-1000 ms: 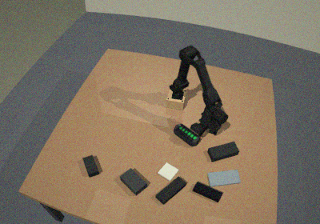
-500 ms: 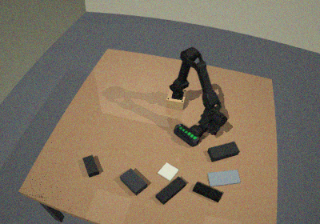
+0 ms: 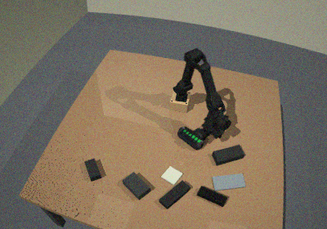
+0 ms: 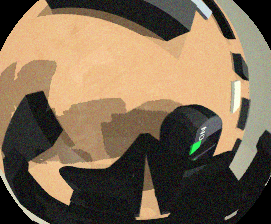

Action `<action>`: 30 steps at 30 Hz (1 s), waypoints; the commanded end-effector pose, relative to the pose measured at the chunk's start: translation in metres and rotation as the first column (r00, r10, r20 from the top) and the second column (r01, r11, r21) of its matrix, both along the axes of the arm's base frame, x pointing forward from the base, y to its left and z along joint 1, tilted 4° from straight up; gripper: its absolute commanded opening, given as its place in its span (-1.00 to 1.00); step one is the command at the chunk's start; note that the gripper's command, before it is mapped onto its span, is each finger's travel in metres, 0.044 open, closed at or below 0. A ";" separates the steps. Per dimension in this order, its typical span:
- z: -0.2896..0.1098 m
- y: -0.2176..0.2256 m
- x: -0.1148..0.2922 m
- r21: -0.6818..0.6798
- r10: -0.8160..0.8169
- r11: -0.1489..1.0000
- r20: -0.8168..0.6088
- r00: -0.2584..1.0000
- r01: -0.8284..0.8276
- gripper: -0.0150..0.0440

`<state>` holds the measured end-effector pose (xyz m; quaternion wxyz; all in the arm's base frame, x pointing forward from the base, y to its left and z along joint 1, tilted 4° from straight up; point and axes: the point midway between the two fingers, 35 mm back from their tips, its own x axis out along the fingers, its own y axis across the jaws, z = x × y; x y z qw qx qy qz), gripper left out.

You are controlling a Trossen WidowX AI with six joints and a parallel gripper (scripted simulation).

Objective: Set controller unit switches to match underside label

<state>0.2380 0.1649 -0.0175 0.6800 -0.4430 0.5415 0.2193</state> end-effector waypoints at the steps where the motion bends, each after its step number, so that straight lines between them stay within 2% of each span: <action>1: 0.000 0.000 0.002 0.001 0.005 1.000 0.000 1.000 -0.005 -0.49; 27: 0.002 -0.010 0.021 0.001 0.005 1.000 0.000 1.000 -0.005 -0.49; 28: 0.003 -0.002 0.005 0.008 0.030 1.000 -0.026 0.999 -0.029 -0.49; 30: 0.026 0.002 -0.001 0.006 0.018 1.000 -0.014 1.000 -0.018 -0.49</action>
